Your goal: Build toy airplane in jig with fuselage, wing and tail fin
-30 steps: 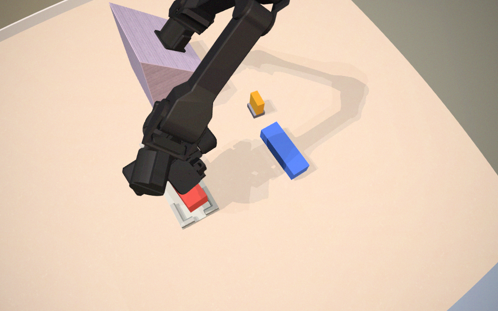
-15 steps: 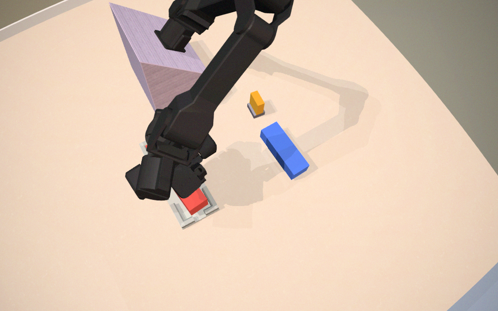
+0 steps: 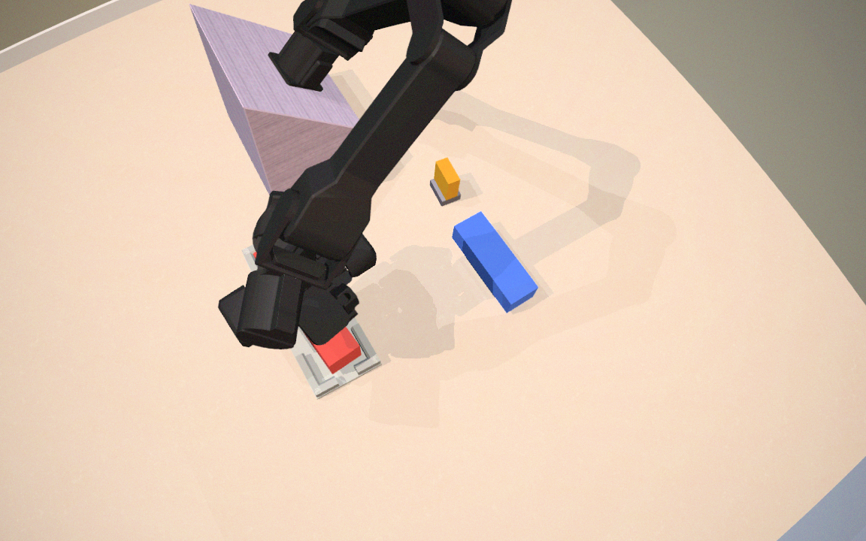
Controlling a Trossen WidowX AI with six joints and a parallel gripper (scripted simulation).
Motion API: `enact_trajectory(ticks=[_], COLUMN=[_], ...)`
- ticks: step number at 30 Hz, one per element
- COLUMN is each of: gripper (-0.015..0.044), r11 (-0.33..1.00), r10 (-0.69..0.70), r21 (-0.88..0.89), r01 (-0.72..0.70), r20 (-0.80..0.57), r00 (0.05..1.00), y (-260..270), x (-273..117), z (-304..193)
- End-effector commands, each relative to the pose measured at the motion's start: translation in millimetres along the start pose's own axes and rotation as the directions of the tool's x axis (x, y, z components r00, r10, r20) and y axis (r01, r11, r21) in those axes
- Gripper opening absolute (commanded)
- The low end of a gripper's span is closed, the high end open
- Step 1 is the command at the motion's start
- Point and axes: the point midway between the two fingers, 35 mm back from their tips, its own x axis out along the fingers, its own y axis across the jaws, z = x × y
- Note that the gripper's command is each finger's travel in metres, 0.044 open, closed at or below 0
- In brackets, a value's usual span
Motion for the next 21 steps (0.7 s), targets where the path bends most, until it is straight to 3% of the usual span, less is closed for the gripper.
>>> enact_trajectory(ticks=[1,16,21], gripper=[0.0032,0.0426,0.0440], r11=[1.000,1.000,1.000], r10=[-0.001,-0.001,-0.001], r21=[-0.001,-0.001,-0.001], r01=[0.001,0.001,0.001], r20=[0.001,0.001,0.001], r00=[1.000,1.000,1.000], y=[-0.1,-0.1,-0.1], x=[-0.4,-0.4,-0.4], z=[0.4,0.4,0.4])
